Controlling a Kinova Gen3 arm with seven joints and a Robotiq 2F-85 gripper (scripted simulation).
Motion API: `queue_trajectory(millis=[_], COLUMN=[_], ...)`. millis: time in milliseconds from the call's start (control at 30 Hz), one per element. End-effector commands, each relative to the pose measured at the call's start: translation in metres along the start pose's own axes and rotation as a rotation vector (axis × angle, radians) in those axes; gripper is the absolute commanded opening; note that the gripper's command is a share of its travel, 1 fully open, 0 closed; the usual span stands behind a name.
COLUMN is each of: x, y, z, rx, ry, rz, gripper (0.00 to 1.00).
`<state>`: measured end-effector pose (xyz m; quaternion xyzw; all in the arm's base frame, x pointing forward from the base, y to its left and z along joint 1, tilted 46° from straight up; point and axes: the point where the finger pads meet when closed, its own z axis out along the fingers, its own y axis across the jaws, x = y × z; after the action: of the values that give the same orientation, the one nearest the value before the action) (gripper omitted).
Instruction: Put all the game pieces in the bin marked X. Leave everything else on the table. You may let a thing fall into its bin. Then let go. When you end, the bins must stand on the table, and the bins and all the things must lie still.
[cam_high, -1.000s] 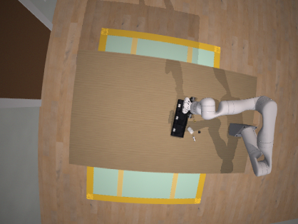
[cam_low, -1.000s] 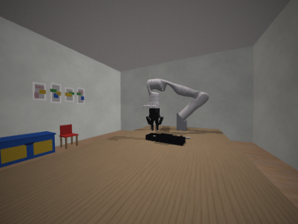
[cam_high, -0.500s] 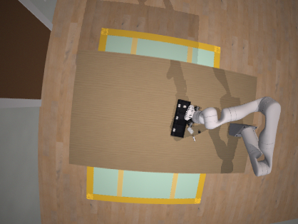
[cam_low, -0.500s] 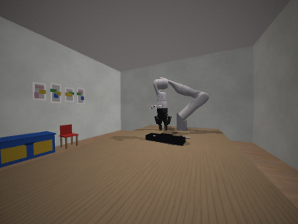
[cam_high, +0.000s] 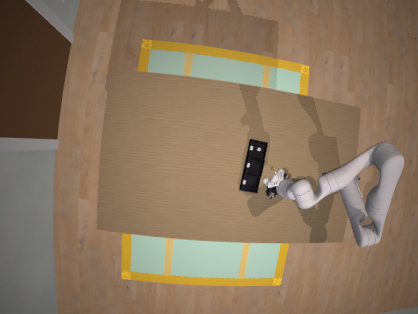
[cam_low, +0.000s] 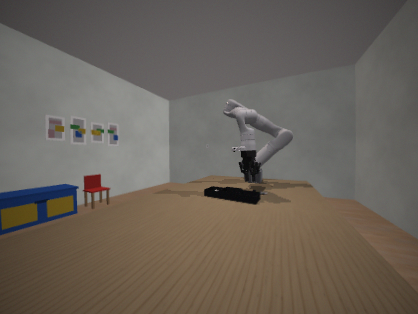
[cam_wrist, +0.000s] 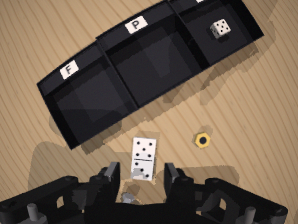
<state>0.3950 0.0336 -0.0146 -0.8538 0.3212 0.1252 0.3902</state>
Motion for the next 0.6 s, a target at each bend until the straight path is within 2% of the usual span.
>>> queue_trajectory(millis=[0,567], x=[-0.0086,-0.0071], y=[-0.003,-0.0024], z=[-0.0063,-0.0063], rx=[-0.031,-0.031], ry=[0.033,0.033], rz=[0.083,0.083], gripper=[0.41,0.41])
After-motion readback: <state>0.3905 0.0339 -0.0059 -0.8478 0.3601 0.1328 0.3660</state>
